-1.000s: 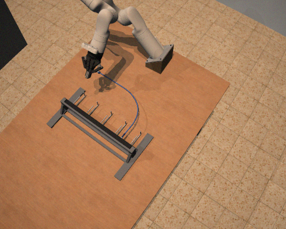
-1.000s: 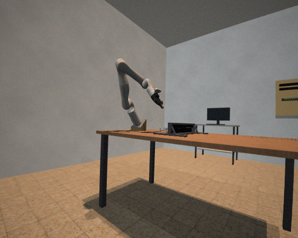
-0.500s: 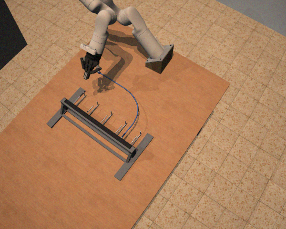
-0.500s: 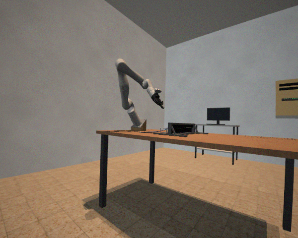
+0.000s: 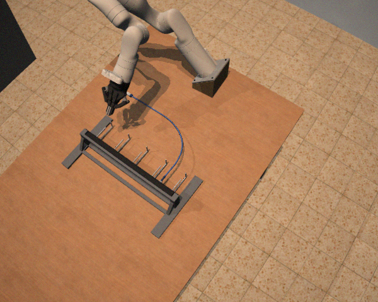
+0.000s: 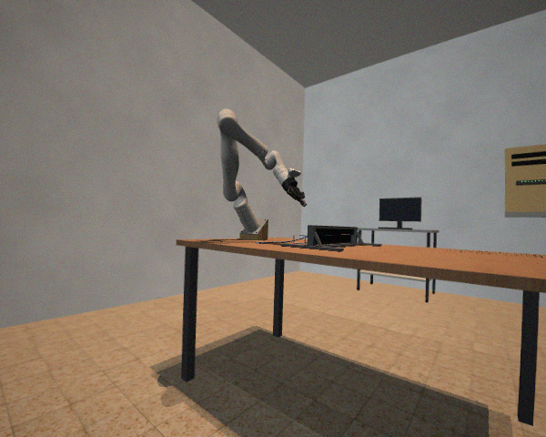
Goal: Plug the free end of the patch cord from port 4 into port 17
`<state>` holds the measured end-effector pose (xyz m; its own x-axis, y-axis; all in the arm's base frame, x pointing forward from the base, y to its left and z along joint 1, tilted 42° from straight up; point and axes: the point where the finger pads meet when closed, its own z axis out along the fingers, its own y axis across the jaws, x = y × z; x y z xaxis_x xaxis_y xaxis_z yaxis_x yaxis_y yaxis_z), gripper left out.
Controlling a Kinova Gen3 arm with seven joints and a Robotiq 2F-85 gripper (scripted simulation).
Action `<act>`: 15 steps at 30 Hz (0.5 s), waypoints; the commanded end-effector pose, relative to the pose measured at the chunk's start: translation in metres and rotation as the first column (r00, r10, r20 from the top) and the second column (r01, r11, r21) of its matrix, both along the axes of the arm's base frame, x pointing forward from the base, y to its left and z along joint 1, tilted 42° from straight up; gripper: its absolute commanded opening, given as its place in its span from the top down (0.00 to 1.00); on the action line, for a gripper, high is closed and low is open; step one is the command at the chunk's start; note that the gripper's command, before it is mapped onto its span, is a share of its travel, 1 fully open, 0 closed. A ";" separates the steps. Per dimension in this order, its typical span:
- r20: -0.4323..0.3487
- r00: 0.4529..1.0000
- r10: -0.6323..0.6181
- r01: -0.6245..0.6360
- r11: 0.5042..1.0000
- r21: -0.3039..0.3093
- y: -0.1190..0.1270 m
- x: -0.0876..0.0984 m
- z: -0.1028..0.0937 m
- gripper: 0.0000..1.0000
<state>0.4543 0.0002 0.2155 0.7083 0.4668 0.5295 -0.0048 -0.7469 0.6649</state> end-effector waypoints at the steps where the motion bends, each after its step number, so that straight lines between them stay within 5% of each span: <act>1: -0.017 1.000 -0.015 0.015 1.000 -0.004 -0.012 0.007 -0.014 1.00; 15: -0.017 1.000 -0.015 0.015 1.000 -0.004 -0.038 0.044 -0.043 1.00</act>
